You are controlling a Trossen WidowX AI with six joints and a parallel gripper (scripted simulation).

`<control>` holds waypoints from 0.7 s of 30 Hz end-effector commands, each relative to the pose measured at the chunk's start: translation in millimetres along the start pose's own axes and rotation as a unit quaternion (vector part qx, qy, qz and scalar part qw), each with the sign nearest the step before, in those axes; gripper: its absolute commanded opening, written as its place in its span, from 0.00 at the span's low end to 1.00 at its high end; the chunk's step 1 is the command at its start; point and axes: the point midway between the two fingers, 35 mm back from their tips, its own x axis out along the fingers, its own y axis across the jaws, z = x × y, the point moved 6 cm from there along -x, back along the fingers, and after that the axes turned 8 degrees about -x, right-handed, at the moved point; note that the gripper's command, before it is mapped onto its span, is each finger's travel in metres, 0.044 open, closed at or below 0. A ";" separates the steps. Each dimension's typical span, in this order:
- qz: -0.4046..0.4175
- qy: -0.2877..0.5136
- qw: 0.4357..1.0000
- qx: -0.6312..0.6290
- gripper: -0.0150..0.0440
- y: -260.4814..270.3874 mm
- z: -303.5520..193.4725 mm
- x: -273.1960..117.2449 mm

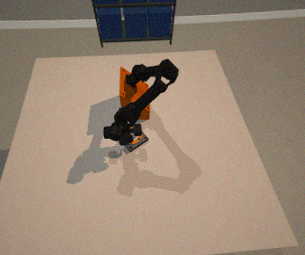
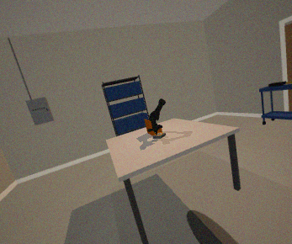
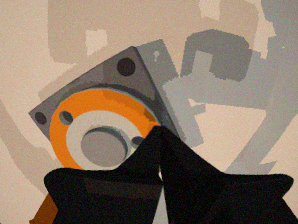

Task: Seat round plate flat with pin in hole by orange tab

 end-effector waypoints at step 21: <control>-0.001 0.005 1.000 0.002 0.25 -2.7 -32.1 -1.4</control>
